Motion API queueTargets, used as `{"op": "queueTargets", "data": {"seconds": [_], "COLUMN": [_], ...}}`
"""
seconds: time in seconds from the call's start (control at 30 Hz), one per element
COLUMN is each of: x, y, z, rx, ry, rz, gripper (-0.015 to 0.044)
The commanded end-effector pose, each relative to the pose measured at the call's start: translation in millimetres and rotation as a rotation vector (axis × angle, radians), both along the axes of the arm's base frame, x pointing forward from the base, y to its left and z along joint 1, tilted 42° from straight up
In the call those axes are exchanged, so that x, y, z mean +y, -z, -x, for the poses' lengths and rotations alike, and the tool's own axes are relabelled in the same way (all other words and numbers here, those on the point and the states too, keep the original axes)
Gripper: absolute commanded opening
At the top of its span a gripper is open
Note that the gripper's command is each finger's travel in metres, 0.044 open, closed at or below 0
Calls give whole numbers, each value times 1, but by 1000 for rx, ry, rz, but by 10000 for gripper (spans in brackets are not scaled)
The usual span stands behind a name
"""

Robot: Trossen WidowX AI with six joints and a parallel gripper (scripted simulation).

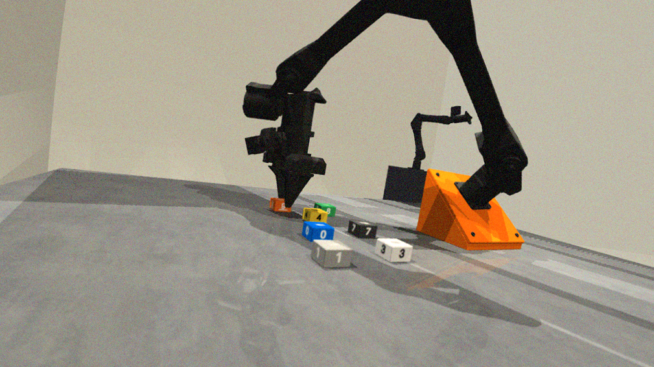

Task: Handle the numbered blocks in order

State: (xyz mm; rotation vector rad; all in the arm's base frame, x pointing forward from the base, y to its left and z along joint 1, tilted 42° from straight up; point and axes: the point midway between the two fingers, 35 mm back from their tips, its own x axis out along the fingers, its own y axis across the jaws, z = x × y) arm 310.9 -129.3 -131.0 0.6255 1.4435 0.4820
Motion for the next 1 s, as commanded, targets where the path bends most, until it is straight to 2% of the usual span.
{"op": "queueTargets", "data": {"seconds": [0.0, 0.57, 0.9, 0.97], "x": [0, 0, 0, 0], "y": [0, 0, 0, 0], "z": [0, 0, 0, 0], "rx": [0, 0, 0, 0], "ry": [4, 4, 4, 4], "rz": [-1, -1, -1, -1], "gripper": [120, 120, 383, 400]}}
